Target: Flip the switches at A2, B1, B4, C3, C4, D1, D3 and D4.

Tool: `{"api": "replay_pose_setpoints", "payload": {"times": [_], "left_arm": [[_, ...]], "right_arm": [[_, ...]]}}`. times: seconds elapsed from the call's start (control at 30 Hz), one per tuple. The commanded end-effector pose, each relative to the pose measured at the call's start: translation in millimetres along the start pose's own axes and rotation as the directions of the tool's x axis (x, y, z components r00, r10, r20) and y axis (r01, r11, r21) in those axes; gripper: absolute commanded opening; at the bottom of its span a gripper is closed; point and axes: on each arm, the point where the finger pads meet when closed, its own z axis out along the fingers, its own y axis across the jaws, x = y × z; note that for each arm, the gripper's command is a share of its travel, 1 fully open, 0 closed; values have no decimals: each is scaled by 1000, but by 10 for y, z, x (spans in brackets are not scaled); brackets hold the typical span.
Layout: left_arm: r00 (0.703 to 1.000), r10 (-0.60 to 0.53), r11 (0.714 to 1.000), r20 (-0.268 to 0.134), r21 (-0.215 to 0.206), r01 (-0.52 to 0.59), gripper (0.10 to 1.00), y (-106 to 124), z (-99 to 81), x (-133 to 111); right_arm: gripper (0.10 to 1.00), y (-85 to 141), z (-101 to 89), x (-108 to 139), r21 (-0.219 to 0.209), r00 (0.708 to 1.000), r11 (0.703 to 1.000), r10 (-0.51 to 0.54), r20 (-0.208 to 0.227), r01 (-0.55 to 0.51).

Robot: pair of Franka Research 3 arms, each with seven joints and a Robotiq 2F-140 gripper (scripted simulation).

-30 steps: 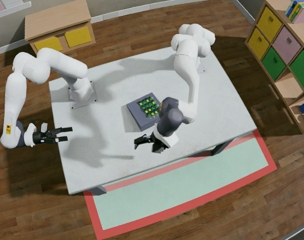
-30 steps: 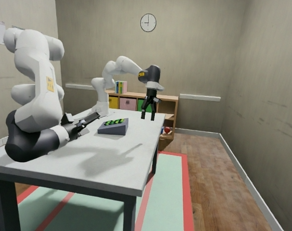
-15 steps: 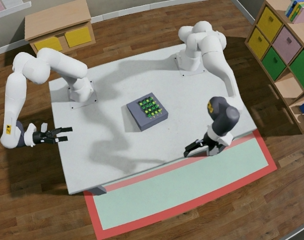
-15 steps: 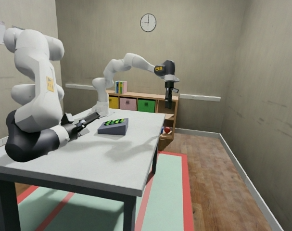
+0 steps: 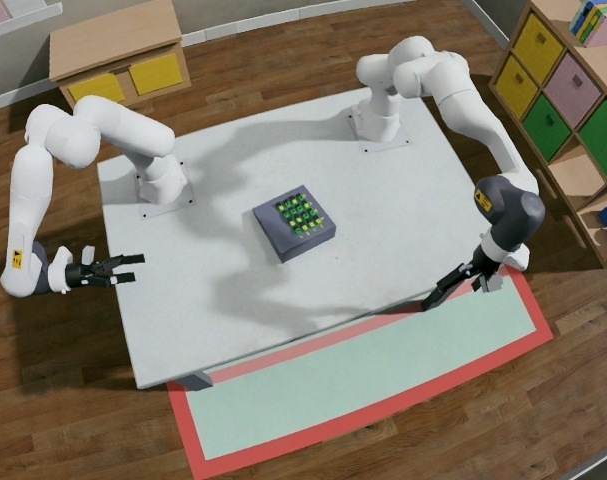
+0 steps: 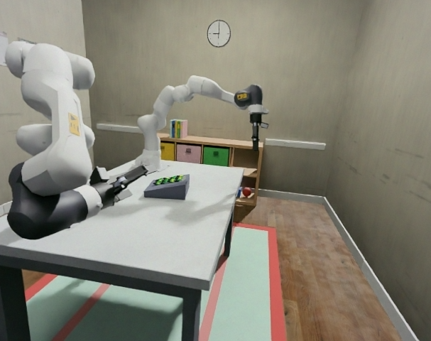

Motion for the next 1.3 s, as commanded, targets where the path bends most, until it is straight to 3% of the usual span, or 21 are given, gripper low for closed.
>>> {"api": "replay_pose_setpoints", "payload": {"times": [0.0,1.27], "left_arm": [[999,46,999,10,6,-46,1000,-185,-57,-43],[998,-68,996,-18,59,69,1000,-1895,-782,-264]], "right_arm": [[1000,1,0,0,0,1000,1000,0,0,0],[1000,1,0,0,0,1000,1000,0,0,0]]}}
